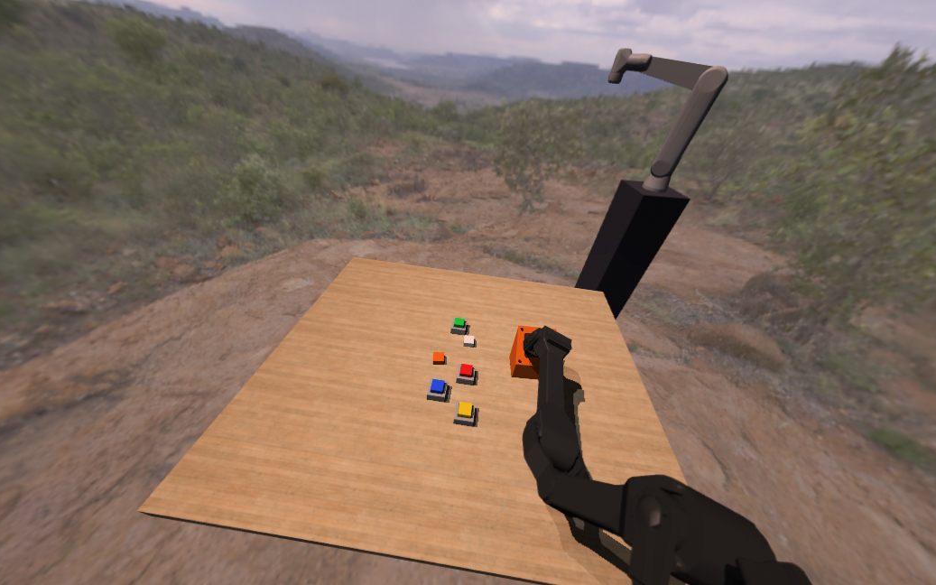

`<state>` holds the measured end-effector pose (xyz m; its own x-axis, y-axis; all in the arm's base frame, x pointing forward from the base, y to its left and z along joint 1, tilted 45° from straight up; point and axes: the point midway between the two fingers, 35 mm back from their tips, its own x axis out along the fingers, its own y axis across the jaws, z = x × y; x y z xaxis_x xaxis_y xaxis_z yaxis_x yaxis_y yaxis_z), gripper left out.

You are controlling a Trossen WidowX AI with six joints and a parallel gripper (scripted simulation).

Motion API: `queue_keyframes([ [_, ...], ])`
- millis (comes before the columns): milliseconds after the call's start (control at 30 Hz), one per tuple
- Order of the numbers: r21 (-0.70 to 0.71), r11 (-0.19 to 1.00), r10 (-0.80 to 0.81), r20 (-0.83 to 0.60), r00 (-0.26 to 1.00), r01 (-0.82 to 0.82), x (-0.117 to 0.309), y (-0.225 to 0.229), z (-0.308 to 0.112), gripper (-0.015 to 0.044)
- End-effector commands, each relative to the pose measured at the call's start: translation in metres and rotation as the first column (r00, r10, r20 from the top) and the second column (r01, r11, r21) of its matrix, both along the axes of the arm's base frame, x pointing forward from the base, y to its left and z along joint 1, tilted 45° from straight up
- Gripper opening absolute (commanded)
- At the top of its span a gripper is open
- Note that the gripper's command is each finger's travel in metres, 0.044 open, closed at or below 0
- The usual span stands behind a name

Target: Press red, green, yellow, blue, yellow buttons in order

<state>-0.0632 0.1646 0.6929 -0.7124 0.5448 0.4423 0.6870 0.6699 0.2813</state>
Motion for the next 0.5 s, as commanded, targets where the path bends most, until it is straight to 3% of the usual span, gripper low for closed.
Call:
queue_keyframes([
  [0,0.013,1.000,0.005,-0.004,1.000,-0.005,-0.002,-0.003,0.001,0.0400],
  [33,0.054,0.998,0.021,-0.014,1.000,-0.020,-0.007,-0.014,0.005,0.0400],
  [100,0.315,0.948,0.049,0.021,0.999,-0.053,-0.033,-0.075,0.018,0.0400],
  [267,0.535,0.841,0.066,0.044,0.997,-0.079,-0.049,-0.135,0.022,0.0400],
  [467,0.820,0.564,0.111,0.042,0.993,-0.098,-0.059,-0.239,0.012,0.0400],
])
